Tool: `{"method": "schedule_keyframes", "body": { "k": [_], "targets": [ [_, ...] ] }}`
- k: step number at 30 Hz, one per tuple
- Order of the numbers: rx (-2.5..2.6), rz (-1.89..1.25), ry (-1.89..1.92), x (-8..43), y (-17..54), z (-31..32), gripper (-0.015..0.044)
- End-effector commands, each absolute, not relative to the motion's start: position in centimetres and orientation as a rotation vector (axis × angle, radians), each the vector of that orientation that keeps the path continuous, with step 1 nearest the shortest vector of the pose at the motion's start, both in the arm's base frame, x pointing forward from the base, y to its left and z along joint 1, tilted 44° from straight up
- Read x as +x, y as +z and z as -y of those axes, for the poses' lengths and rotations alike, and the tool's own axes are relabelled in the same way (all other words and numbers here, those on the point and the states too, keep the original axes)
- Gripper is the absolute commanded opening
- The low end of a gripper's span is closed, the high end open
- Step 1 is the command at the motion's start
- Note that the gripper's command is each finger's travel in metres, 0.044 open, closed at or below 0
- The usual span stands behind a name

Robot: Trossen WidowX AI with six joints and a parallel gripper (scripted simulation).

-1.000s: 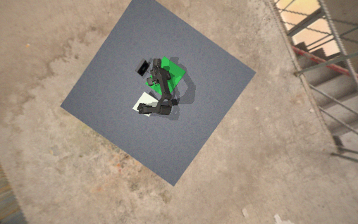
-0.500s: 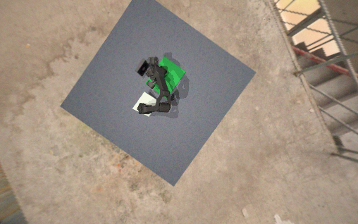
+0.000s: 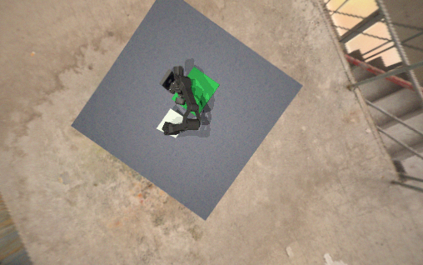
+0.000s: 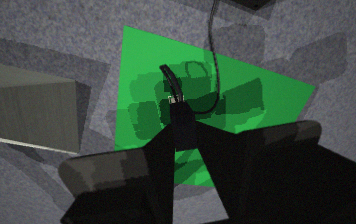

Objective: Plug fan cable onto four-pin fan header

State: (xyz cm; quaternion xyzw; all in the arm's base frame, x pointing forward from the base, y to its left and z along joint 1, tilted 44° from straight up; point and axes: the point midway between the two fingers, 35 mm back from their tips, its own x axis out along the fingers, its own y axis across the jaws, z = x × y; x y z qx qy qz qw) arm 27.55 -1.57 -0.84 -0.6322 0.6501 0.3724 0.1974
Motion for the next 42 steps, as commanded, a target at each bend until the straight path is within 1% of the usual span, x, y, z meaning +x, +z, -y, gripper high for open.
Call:
{"method": "schedule_keyframes", "body": {
  "k": [1,26,31,42],
  "targets": [
    [-1.792,-1.807,1.092,27.6,-1.0,1.4,0.0],
    [-1.796,-1.805,1.098,27.7,-0.4,1.7,0.0],
    [-1.796,-1.806,1.098,27.4,-2.0,3.2,0.0],
    [-1.795,-1.807,1.096,27.5,-2.0,3.2,0.0]
  ]
}}
